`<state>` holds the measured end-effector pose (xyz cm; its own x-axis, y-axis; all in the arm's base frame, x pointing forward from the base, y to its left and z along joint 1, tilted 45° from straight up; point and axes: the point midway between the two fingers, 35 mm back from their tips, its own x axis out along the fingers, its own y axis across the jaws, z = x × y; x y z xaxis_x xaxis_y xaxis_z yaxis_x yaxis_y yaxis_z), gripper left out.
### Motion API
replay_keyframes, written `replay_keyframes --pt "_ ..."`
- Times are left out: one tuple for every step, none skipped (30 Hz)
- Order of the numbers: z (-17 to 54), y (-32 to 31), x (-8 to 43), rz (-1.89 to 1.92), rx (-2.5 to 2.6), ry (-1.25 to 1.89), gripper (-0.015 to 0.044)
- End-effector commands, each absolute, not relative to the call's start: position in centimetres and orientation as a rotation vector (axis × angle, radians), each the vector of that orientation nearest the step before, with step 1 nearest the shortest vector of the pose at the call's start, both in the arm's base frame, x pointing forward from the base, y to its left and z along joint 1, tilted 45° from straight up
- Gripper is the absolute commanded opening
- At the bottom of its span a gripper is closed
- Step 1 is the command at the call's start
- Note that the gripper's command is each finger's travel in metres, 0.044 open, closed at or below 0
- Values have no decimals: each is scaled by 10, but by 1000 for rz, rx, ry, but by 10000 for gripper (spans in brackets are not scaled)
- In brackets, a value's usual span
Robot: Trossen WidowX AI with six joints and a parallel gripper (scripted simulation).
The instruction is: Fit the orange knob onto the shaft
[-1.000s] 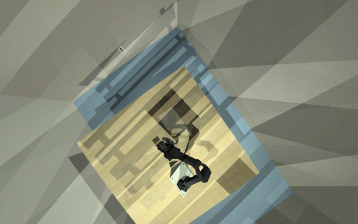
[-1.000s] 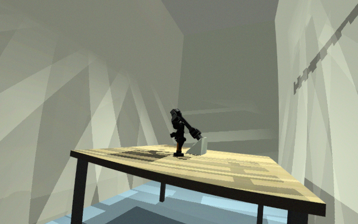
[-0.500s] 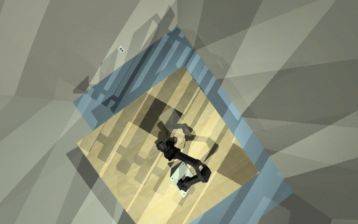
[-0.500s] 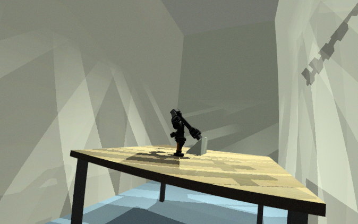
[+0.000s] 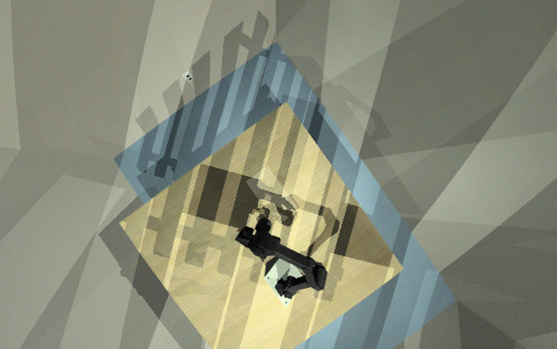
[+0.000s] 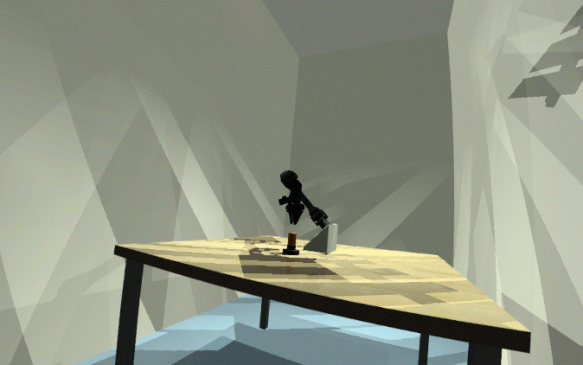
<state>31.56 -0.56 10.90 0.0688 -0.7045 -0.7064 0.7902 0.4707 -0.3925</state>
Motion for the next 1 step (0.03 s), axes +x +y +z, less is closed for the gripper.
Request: replay_keyframes --pt "110 -3 315 -1135 107 999 440"
